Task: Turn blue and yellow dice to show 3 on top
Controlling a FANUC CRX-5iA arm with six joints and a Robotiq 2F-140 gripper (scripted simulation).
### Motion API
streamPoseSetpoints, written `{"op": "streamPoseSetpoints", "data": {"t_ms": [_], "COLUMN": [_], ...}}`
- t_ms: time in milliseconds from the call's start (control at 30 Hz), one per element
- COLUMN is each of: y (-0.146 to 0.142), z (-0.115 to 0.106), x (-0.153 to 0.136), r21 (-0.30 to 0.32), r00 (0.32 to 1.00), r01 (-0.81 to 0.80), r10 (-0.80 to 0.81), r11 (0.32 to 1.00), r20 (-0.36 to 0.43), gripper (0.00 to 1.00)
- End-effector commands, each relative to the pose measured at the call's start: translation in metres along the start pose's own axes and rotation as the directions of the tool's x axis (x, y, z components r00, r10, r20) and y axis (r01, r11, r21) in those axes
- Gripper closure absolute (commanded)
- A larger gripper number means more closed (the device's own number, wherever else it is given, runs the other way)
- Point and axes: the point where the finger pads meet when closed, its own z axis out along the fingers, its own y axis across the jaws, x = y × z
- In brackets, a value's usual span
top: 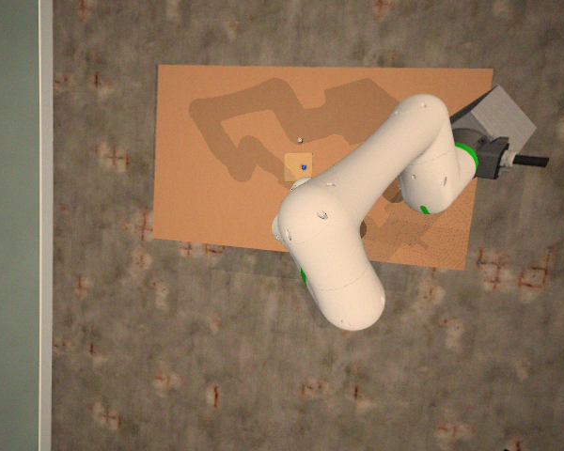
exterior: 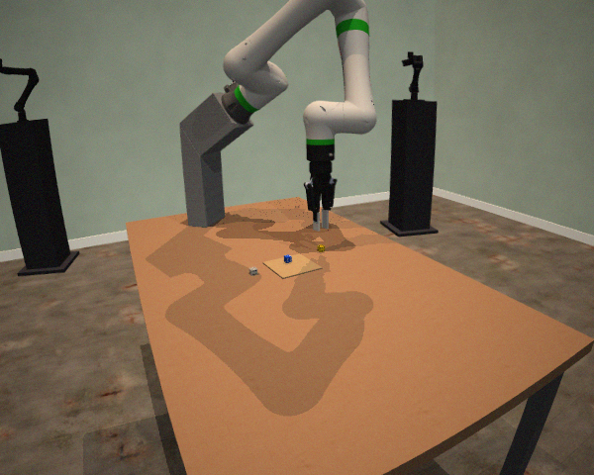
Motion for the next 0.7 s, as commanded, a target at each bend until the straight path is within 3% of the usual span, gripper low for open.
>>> {"op": "streamPoseSetpoints", "data": {"t_ms": [0, 667], "y": [0.0, 0.001], "z": [0.001, 0.023], "x": [0.0, 0.0], "r21": [0.0, 0.0], "r00": [1.0, 1.0], "r01": [0.0, 0.0], "r10": [0.0, 0.0], "r11": [1.0, 1.0], "r20": [0.0, 0.0], "gripper": [0.79, 0.79]}}
